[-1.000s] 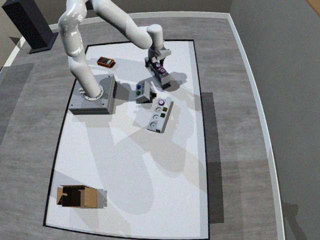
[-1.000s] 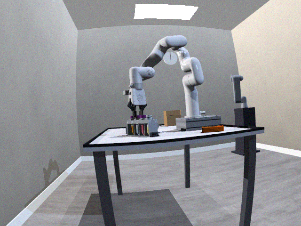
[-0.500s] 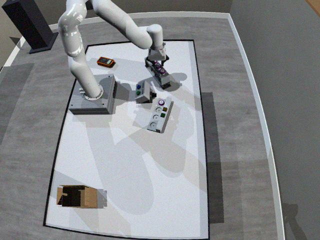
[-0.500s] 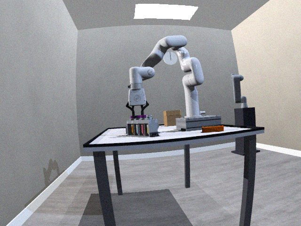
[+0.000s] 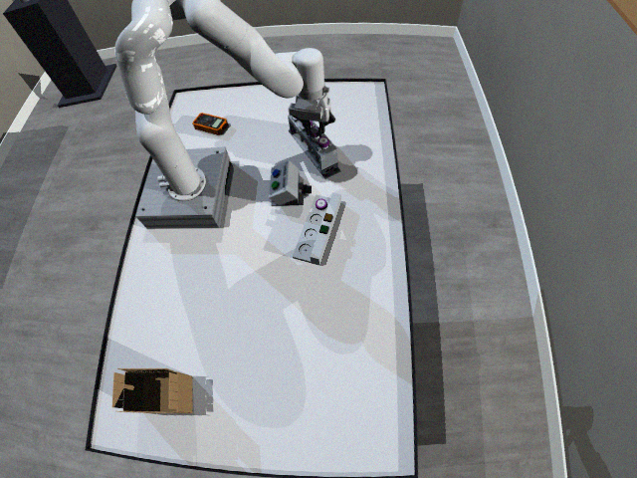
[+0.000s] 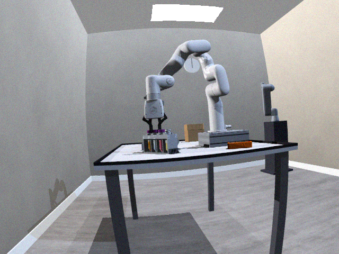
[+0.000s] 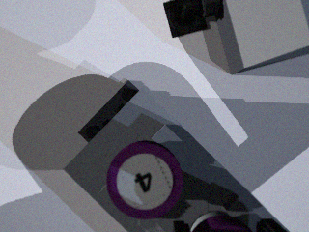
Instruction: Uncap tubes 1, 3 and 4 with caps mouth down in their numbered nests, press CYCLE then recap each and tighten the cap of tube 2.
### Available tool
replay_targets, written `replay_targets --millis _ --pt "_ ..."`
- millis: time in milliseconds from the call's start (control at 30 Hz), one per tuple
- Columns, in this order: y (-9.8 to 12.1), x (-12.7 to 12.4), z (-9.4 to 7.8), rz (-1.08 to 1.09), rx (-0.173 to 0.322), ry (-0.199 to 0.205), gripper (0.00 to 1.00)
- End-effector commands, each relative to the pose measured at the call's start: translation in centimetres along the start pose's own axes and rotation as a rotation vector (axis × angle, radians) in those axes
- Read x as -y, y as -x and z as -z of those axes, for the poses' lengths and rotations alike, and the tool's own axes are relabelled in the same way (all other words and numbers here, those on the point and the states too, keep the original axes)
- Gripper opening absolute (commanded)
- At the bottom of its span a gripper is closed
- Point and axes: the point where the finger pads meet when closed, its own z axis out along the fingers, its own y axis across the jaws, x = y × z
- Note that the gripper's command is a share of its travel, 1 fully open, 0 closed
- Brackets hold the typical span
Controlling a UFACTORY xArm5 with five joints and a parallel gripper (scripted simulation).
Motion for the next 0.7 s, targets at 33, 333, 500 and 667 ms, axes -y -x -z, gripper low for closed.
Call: replay_targets --millis 33,333,500,667 --pt "0.07 0.10 0.11 -0.003 0.005 0.000 0.00" --pt "0.07 0.10 0.12 0.147 0.005 -0.001 0.00" --pt "0.07 0.10 0.13 0.347 0.005 -0.001 0.00" --pt "0.07 0.10 0.14 0.547 0.005 -0.002 0.00"
